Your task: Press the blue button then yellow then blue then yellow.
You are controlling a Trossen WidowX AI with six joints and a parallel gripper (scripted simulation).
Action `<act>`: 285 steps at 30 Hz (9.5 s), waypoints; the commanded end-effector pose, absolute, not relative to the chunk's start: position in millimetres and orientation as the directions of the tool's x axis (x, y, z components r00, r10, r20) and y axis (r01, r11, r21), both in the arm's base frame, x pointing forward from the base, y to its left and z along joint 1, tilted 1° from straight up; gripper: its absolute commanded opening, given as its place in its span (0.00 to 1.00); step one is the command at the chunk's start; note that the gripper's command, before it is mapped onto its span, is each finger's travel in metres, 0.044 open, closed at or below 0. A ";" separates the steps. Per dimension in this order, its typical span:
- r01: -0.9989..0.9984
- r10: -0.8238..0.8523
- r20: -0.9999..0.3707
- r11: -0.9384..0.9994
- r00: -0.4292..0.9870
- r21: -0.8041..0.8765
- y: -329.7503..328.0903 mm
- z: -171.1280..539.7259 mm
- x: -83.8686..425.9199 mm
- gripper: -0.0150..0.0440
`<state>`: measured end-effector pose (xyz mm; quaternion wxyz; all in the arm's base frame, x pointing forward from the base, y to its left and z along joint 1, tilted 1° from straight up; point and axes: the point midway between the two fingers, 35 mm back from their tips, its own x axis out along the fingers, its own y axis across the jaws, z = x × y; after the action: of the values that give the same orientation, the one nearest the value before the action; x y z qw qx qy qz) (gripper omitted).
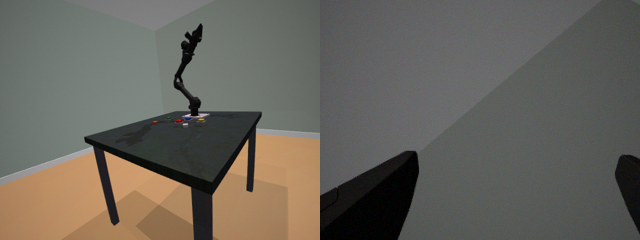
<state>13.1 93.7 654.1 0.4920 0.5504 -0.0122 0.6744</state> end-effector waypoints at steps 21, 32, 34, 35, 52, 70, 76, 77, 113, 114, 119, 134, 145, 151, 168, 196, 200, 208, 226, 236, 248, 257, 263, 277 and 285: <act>-0.484 0.646 -0.492 0.763 0.584 0.428 217.9 330.8 197.9 0.93; -0.201 0.143 -0.960 0.975 0.243 0.094 107.9 173.2 202.5 0.93; -0.164 0.065 -0.992 0.985 0.108 0.046 83.9 152.9 188.0 0.93; -0.152 0.041 -0.998 0.988 0.056 0.032 75.8 146.9 181.9 0.93; -0.140 0.018 -1.000 0.990 -0.005 0.018 68.1 87.1 174.7 0.67; -0.140 0.018 -1.000 0.990 -0.005 0.018 67.9 79.1 173.8 0.29; -0.140 0.018 -1.000 0.990 -0.005 0.018 68.1 73.3 174.1 0.29; -0.140 0.018 -1.000 0.990 -0.005 0.018 68.2 71.6 174.2 0.29; -0.140 0.018 -1.000 0.990 -0.005 0.018 68.5 44.7 173.5 0.29; -0.141 0.015 -1.000 0.990 0.001 0.015 68.2 47.6 175.2 0.29; -0.140 0.018 -1.000 0.990 -0.005 0.018 67.9 79.1 173.8 0.29; -0.140 0.018 -1.000 0.990 -0.005 0.018 66.8 140.8 174.1 0.29; -0.141 0.028 -1.000 0.990 -0.005 0.029 188.4 144.3 190.6 0.29; -0.140 0.029 -1.000 0.990 -0.004 0.029 190.9 144.2 190.3 0.29; -0.140 0.029 -1.000 0.990 -0.005 0.029 193.0 76.9 190.2 0.29; -0.140 0.029 -1.000 0.990 -0.005 0.029 193.5 49.0 189.7 0.29; -0.140 0.029 -1.000 0.990 -0.005 0.029 193.5 49.0 189.7 0.29; -0.142 0.029 -1.000 0.989 -0.002 0.028 193.6 60.2 190.8 0.29; -0.140 0.028 -1.000 0.990 -0.004 0.029 188.4 144.4 190.7 0.29; -0.140 0.018 -1.000 0.990 -0.005 0.018 68.6 141.1 175.0 0.29; -0.140 0.018 -1.000 0.990 -0.005 0.018 68.2 97.1 175.5 0.29; -0.140 0.018 -1.000 0.990 -0.005 0.018 67.9 78.0 173.9 0.29; -0.140 0.018 -1.000 0.990 -0.005 0.018 68.3 68.3 174.3 0.29; -0.140 0.018 -1.000 0.990 -0.005 0.018 68.5 45.7 173.6 0.29; -0.140 0.018 -1.000 0.990 -0.005 0.018 68.5 44.7 173.5 0.29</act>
<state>174.9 69.3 46.9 0.7055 -0.0411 0.7052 0.0567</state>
